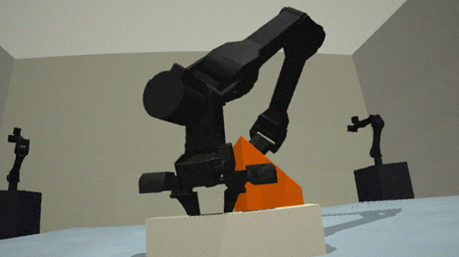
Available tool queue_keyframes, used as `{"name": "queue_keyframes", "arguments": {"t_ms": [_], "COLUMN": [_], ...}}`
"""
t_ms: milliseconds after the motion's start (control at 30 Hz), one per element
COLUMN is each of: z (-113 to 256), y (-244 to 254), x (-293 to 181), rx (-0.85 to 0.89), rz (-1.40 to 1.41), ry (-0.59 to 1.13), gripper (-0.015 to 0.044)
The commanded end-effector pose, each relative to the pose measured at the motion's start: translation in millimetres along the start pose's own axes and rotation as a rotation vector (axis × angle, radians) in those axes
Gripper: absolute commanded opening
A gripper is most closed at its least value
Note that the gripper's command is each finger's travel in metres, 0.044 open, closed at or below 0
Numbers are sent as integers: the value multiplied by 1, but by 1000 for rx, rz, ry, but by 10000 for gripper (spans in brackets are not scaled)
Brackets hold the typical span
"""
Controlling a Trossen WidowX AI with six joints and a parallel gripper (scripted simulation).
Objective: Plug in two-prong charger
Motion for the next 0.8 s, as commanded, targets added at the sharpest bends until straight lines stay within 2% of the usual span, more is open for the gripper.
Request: {"name": "queue_keyframes", "arguments": {"t_ms": [0, 767], "z": [1, 2], "y": [1, 2], "x": [8, 17], "rx": [-1, -1], "rz": [13, 13], "ry": [-19, -19], "gripper": [0, 0]}}
Point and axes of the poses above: the point midway between the two fingers, 35 mm back from their tips, its own z axis back along the fingers, its own y axis across the jaws, x = y × z, the point moved 10 cm from there along z, back along the fingers, and after that the axes turned 2 degrees about -z, right-handed, at the moved point
